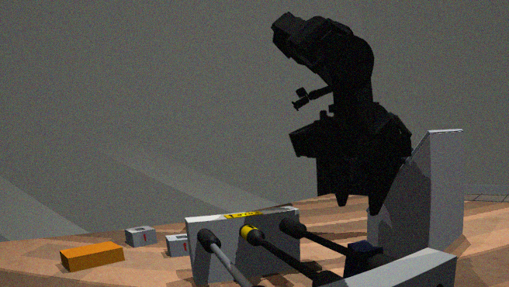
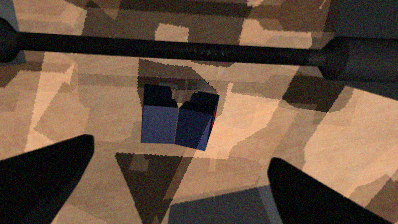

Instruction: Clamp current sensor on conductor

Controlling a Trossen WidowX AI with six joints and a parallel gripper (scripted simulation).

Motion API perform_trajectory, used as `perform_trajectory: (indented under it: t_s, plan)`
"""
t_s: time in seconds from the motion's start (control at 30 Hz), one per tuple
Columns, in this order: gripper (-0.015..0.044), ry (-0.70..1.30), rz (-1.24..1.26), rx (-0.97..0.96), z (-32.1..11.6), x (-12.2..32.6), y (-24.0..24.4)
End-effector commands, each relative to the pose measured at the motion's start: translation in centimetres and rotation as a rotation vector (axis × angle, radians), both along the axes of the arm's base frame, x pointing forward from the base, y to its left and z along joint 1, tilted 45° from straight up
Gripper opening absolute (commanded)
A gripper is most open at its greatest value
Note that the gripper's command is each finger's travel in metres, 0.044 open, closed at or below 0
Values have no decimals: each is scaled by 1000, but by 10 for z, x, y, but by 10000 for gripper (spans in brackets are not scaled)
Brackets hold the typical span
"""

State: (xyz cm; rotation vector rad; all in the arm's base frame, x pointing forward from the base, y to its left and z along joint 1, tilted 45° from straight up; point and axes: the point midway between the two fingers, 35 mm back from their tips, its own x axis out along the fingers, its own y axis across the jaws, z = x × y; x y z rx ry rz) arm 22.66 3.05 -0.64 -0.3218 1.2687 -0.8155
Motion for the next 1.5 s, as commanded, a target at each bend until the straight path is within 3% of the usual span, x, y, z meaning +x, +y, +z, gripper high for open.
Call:
perform_trajectory:
  t_s: [0.0, 1.47]
  plan:
    - [440, 20, -25, -1, -9, -5, 1]
    - [440, 20, -25, -4, -51, -3, -41]
